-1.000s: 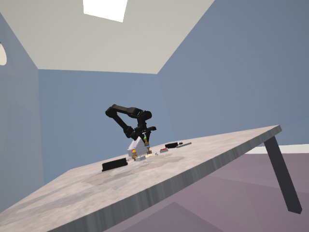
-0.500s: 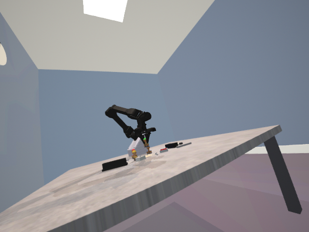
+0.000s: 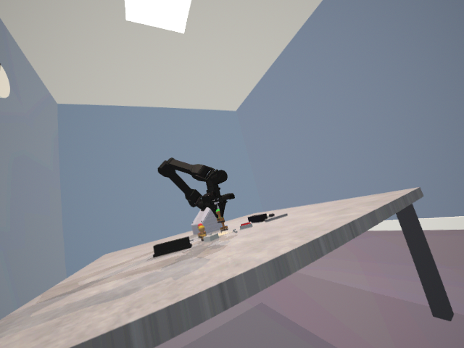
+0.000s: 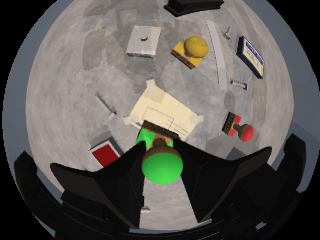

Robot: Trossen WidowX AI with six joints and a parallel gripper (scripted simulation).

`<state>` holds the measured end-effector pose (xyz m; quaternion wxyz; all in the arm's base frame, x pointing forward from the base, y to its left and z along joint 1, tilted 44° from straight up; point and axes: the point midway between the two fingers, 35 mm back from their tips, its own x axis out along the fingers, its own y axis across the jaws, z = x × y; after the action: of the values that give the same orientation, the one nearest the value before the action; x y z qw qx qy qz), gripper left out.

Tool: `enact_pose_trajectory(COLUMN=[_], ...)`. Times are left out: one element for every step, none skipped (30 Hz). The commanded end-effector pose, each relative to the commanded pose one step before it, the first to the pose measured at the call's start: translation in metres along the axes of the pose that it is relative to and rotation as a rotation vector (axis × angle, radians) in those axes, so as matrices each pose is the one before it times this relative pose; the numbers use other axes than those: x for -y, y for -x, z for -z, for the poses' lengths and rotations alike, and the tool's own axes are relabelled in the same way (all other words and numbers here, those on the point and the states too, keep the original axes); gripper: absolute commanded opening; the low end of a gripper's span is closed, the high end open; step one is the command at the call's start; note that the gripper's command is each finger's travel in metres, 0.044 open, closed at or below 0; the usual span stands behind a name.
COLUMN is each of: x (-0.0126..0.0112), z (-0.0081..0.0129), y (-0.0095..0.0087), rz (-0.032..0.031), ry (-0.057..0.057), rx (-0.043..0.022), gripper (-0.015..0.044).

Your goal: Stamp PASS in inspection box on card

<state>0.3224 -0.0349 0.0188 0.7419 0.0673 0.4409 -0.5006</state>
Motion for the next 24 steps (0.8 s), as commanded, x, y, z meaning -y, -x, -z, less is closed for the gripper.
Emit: enact_pose_trajectory(x=[0.00016, -0.00003, -0.00002, -0.00002, -0.00002, -0.00002, -0.00002, -0.00002, -0.00001, -0.00001, -0.00001, -0.00001, -0.00001, -0.00001, 0.00000, 0.00000, 0.00000, 0.00000, 0.00000, 0.00000, 0.00001, 0.00001, 0.00001, 0.00001], z=[-0.00050, -0.00001, -0.00001, -0.00001, -0.00001, -0.00001, -0.00001, -0.00001, -0.00001, -0.00001, -0.00001, -0.00001, -0.00001, -0.00001, -0.00001, -0.00001, -0.00001, -0.00001, -0.00001, -0.00001, -0.00001, -0.00001, -0.00001, 0.00000], y=[-0.00316, -0.00067, -0.00067, -0.00066, -0.00066, -0.00066, -0.00066, -0.00066, -0.00066, -0.00066, -0.00066, -0.00066, -0.00066, -0.00066, -0.00066, -0.00067, -0.00067, -0.00067, -0.00067, -0.00067, -0.00067, -0.00067, -0.00067, -0.00067], rz=[0.00154, 0.00002, 0.00002, 0.00003, 0.00003, 0.00003, 0.00003, 0.00003, 0.00003, 0.00003, 0.00003, 0.00003, 0.00004, 0.00004, 0.00004, 0.00004, 0.00004, 0.00004, 0.00004, 0.00005, 0.00005, 0.00005, 0.00005, 0.00005], ry=[0.0032, -0.0001, -0.0001, -0.0001, -0.0001, -0.0001, -0.0001, -0.0001, -0.0001, -0.0001, -0.0001, -0.0001, -0.0001, -0.0001, -0.0001, -0.0001, -0.0001, -0.0001, -0.0001, -0.0001, -0.0001, -0.0001, -0.0001, -0.0001], rx=[0.00311, -0.00001, -0.00001, -0.00001, 0.00000, 0.00000, 0.00000, 0.00000, 0.00000, 0.00000, 0.00000, 0.00001, 0.00001, 0.00001, 0.00001, 0.00001, 0.00001, 0.00002, 0.00002, 0.00002, 0.00002, 0.00002, 0.00002, 0.00003], gripper=[0.0000, 0.0000, 0.0000, 0.0000, 0.0000, 0.0000, 0.0000, 0.0000, 0.0000, 0.0000, 0.0000, 0.0000, 0.0000, 0.0000, 0.0000, 0.0000, 0.0000, 0.0000, 0.0000, 0.0000, 0.0000, 0.0000, 0.0000, 0.0000])
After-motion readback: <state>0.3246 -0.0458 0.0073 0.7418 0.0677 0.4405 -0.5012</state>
